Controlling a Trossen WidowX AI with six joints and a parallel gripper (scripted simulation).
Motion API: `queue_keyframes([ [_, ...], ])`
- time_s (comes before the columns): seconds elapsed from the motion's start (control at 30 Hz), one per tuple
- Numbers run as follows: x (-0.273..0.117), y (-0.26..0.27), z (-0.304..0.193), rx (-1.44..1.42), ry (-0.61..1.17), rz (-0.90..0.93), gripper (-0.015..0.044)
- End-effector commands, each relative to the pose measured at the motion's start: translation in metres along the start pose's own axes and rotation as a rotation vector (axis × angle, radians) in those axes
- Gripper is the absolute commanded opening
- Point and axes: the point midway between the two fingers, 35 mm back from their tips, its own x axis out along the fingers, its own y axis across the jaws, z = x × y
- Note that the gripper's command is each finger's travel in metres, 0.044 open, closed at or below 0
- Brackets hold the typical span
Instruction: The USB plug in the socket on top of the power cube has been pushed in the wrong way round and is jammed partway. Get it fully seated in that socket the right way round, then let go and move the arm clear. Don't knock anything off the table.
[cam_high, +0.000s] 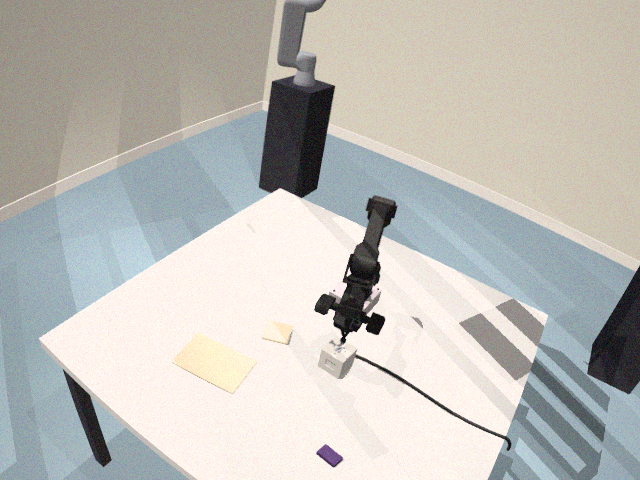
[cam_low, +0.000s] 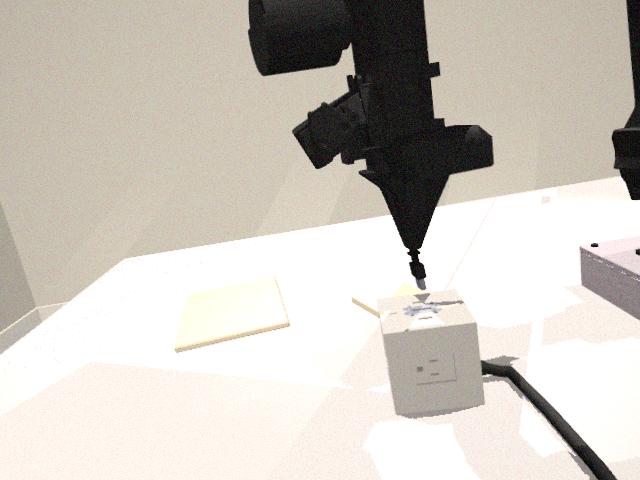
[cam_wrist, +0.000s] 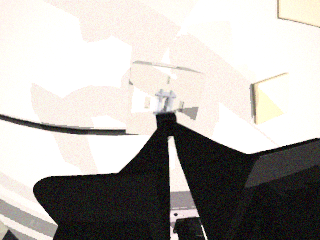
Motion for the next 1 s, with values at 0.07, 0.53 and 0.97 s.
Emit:
queue_keyframes([
  [0.07, 0.0003, 0.0000, 0.0001, 0.151, 0.000, 0.000, 0.0000],
  [0.53, 0.0003, 0.0000, 0.0001, 0.518, 0.000, 0.000, 0.0000],
  [0.97, 0.0003, 0.0000, 0.0001, 0.858, 0.000, 0.000, 0.0000],
])
